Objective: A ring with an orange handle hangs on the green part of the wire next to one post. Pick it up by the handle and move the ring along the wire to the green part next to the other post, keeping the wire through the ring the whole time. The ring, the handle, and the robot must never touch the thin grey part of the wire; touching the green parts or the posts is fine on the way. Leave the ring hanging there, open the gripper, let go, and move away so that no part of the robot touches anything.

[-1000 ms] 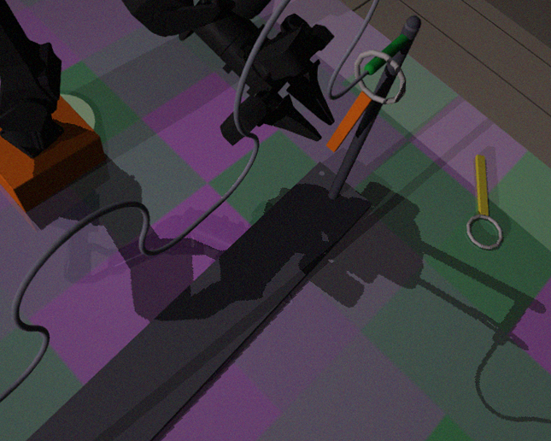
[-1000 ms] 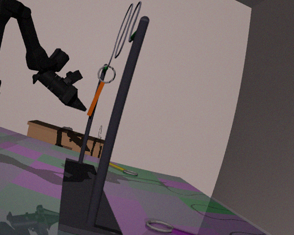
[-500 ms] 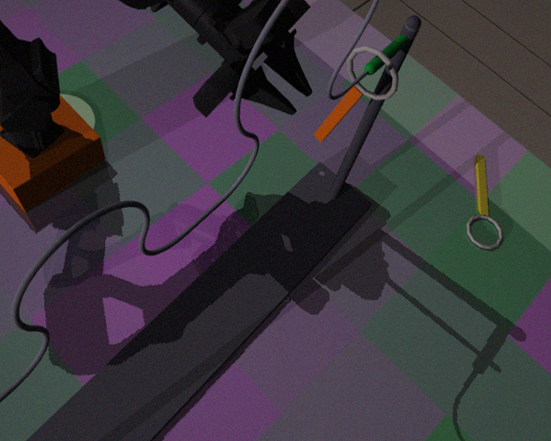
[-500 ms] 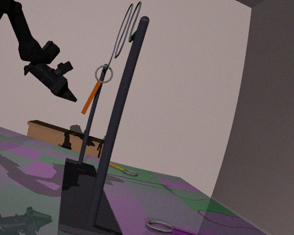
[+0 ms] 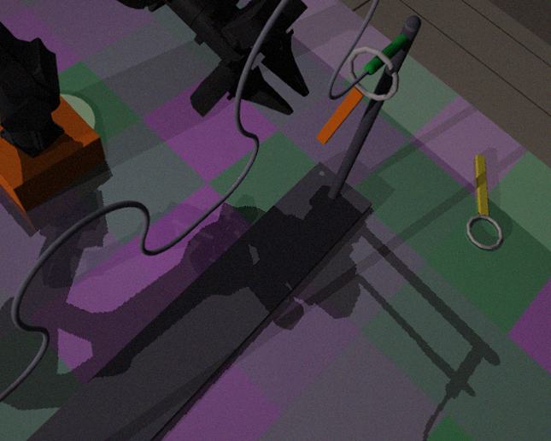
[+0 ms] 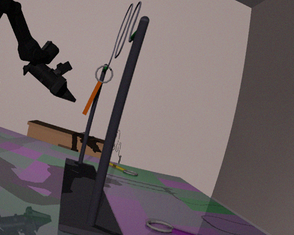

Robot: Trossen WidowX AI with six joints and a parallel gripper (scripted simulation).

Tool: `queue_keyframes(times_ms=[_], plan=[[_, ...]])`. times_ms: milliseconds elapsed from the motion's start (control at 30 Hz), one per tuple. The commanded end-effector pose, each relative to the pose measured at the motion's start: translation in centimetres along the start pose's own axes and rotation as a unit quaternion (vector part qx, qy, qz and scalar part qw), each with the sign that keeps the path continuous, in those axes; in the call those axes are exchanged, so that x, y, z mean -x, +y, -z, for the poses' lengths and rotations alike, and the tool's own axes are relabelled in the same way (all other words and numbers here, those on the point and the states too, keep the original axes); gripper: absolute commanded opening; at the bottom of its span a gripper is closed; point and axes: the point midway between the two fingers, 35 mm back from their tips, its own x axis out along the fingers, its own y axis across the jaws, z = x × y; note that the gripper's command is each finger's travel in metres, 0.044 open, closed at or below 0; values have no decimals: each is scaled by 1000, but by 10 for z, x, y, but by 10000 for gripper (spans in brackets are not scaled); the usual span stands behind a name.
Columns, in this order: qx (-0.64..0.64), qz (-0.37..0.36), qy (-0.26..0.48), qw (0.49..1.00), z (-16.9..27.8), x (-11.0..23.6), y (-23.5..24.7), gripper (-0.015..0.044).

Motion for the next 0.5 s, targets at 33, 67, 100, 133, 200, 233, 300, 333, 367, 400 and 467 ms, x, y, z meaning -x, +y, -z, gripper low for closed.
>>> queue_keyframes(times_ms=[33,67,100,133,200,233,300,333,367,400,467], plan=[[-2,3,0,1000,1,0,-1,160],[-2,3,0,1000,1,0,-1,160],[-2,3,0,1000,1,0,-1,160],[-2,3,0,1000,1,0,-1,160],[-2,3,0,1000,1,0,-1,160],[-2,3,0,1000,1,0,-1,160],[-2,3,0,1000,1,0,-1,160],[-2,3,0,1000,1,0,-1,160],[0,0,1,1000,0,2,0,186],[0,0,2,1000,1,8,1,213],[-1,1,3,1000,1,32,1,265]])
